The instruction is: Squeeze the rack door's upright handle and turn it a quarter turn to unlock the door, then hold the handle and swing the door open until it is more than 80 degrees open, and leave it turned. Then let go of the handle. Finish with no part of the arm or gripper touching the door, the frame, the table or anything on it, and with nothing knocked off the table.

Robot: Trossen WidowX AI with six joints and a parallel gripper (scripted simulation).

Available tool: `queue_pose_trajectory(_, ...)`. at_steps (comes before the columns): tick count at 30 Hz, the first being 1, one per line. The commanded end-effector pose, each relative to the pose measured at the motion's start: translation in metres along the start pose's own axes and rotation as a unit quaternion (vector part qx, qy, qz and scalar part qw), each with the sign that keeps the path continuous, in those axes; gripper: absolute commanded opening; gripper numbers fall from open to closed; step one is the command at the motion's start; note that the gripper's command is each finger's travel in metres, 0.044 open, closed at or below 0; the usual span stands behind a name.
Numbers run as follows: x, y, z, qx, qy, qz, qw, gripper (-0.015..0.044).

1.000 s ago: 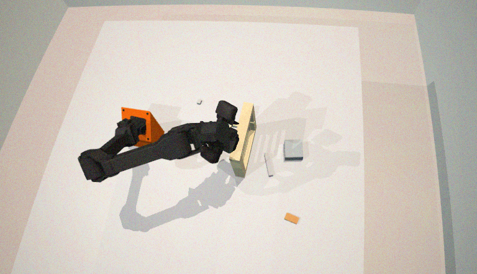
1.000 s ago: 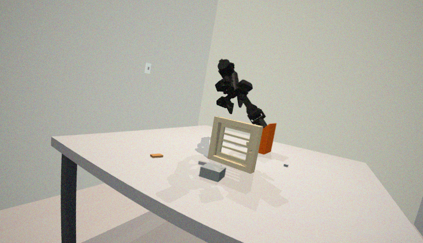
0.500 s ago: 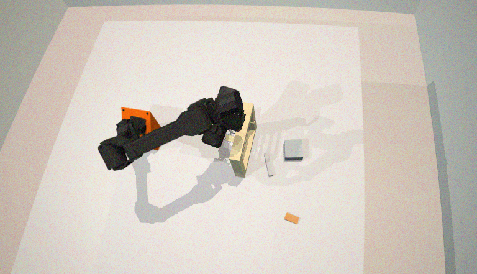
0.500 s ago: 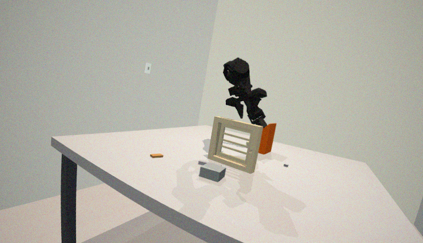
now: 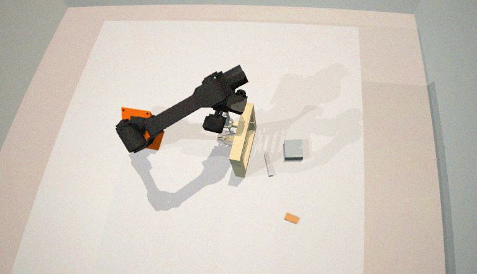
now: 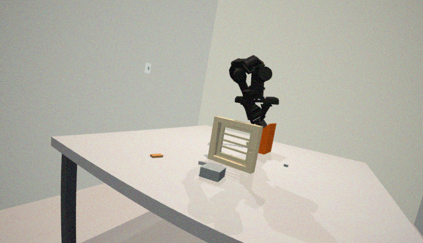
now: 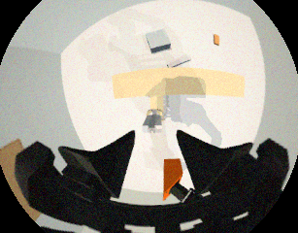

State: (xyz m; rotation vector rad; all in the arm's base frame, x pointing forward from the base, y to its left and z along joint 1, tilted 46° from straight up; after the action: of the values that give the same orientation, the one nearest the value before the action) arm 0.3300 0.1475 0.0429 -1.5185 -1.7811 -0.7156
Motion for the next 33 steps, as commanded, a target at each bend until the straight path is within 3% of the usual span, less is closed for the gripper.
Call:
queue_pose_trajectory(1, -0.003, -0.003, 0.009, 0.019, -0.036, 0.016, 0.999, 0.0280)
queue_pose_trajectory(33, -0.044, -0.005, 0.010, 0.031, -0.058, 0.023, 0.998, 0.0280)
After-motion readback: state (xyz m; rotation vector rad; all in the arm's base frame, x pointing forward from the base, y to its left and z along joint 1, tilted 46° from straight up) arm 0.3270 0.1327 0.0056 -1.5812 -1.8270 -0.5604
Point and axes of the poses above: the point midway between the two fingers, 35 mm back from their tips, its own x axis back along the fingers, its own z axis across the jaws, y = z × x, the point moved 1 cm from there along x, back along the fingers, and after that the axes turned 11 degrees about x, right-handed, at the moved point
